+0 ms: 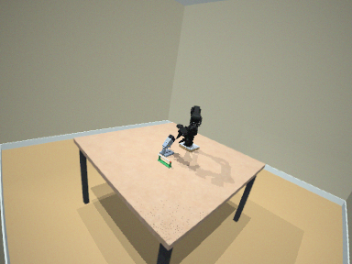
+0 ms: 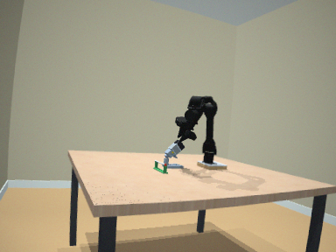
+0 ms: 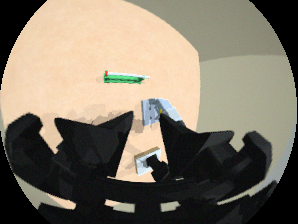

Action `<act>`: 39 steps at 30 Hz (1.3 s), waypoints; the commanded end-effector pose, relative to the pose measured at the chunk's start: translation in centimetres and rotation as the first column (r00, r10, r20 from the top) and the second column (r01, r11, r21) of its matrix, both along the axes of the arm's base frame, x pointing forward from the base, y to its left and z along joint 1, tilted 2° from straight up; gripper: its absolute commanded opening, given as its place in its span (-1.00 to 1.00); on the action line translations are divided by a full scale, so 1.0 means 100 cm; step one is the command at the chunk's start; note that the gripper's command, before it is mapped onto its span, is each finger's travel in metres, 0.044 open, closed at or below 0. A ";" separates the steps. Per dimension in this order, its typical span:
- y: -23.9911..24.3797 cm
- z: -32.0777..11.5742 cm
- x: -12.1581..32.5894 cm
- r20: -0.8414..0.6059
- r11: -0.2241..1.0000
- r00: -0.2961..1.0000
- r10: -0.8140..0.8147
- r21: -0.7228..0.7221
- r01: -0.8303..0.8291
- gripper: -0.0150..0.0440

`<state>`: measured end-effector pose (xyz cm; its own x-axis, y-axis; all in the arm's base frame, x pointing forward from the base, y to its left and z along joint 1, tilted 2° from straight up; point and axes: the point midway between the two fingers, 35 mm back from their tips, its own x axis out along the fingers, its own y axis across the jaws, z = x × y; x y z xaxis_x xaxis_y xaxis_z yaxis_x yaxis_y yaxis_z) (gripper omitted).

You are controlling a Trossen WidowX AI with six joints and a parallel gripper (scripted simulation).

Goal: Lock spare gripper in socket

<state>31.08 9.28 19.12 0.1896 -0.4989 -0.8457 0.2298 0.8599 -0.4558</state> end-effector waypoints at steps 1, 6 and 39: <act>-0.012 -0.018 0.048 -0.356 0.839 0.762 0.540 0.153 -0.523 0.12; -0.019 -0.023 0.062 -0.410 0.712 0.596 0.691 0.241 -0.660 0.12; -0.041 -0.035 0.094 -0.395 0.106 -0.109 0.912 0.485 -0.868 0.12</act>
<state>40.38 5.02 15.74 0.0064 -0.2240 -0.9746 -0.9871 0.1545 -0.0420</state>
